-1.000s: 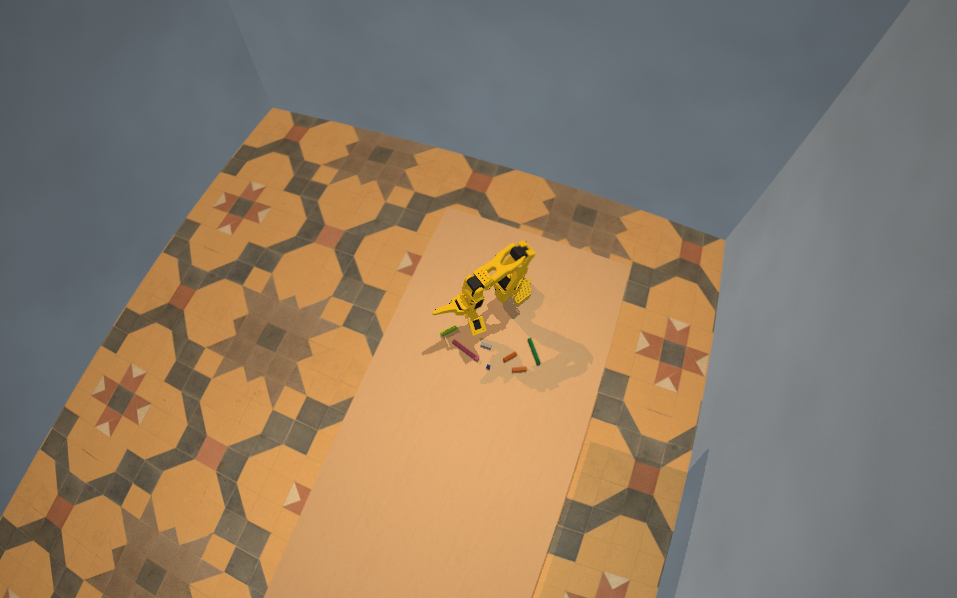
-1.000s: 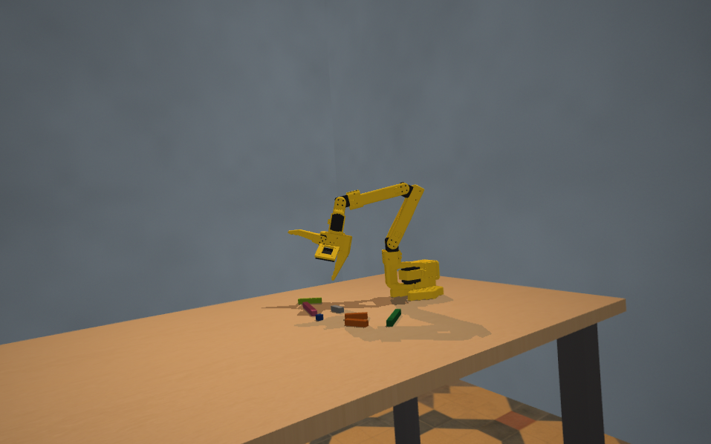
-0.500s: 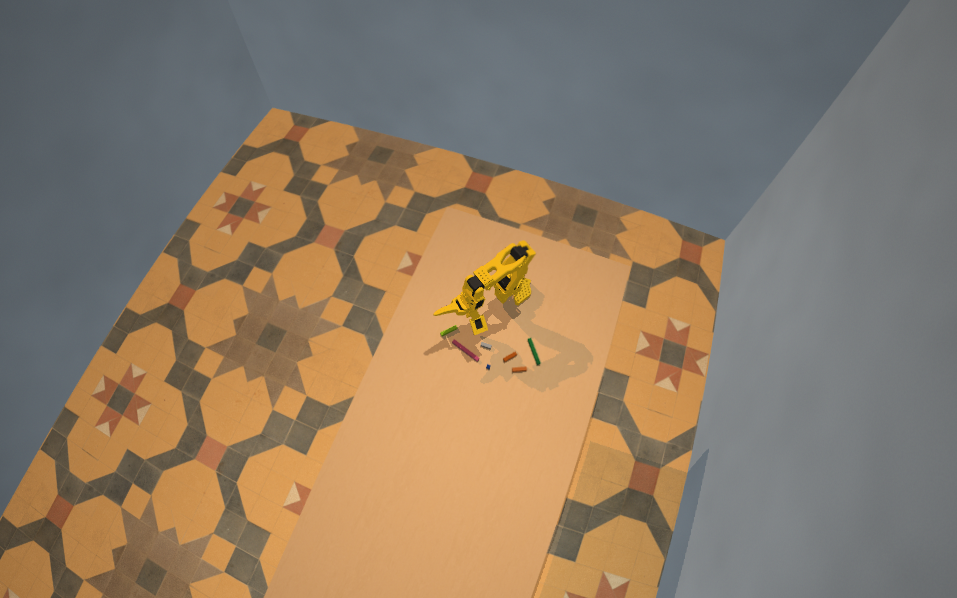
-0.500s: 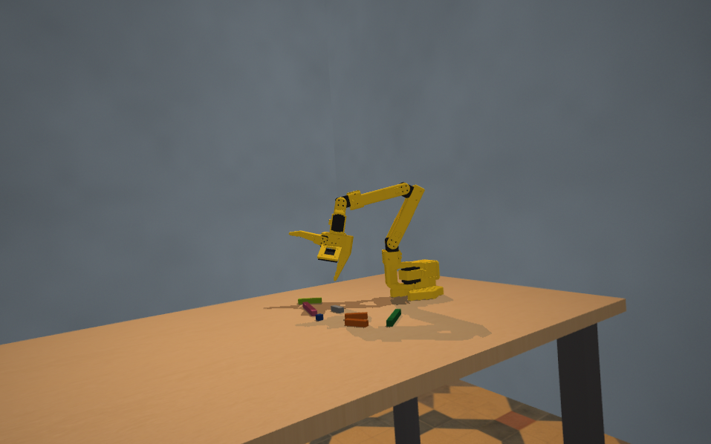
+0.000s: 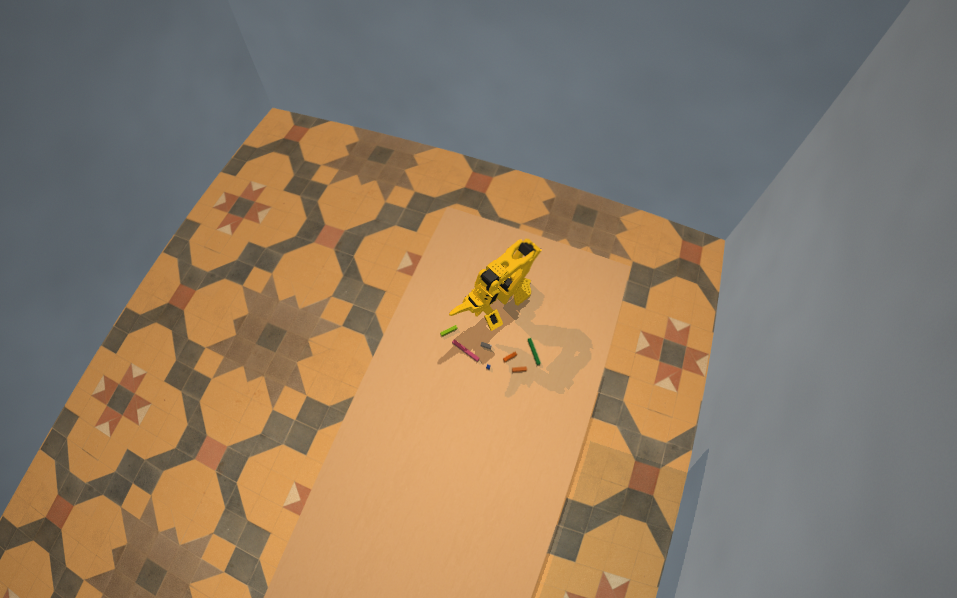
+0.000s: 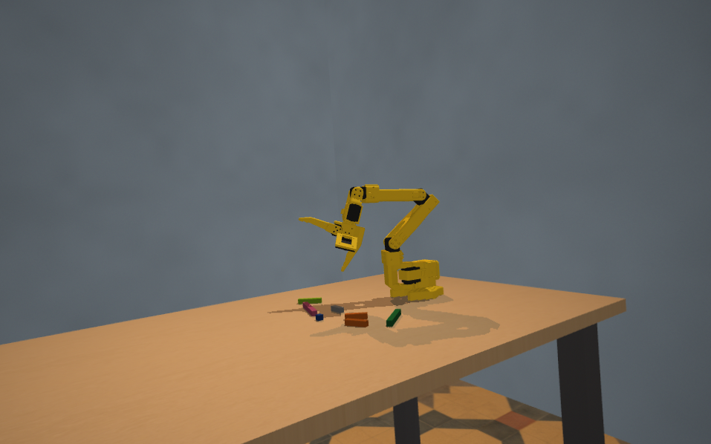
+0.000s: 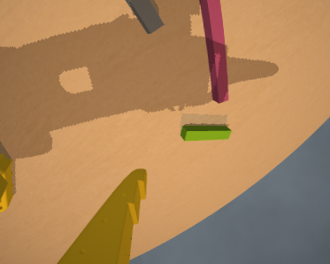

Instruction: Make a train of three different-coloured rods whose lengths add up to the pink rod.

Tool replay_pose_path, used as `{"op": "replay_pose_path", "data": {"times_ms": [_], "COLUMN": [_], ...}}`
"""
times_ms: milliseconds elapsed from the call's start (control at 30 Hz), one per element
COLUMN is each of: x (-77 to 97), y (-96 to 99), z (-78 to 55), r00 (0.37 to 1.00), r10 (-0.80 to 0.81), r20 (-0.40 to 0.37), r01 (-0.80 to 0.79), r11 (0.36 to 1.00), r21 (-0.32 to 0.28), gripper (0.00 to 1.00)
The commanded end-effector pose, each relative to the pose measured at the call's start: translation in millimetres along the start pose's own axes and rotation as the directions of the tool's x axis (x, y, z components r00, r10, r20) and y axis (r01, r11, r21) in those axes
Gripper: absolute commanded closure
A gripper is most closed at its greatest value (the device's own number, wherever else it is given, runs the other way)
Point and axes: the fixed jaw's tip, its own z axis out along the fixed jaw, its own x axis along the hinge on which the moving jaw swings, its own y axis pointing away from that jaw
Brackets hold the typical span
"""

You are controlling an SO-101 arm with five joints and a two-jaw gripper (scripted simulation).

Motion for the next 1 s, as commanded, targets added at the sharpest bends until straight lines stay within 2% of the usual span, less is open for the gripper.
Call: {"op": "replay_pose_path", "data": {"times_ms": [0, 267, 967], "x": [-7.7, -16.1, -16.6], "y": [1.0, 12.6, 13.4], "z": [-16.1, -28.1, -28.8], "r00": [0.997, 0.980, 0.979], "r10": [-0.080, -0.190, -0.198], "r20": [0.026, 0.052, 0.054], "r01": [0.077, 0.180, 0.186], "r11": [0.993, 0.971, 0.969], "r21": [0.089, 0.160, 0.164], "gripper": [0.00, 0.00, 0.00]}}
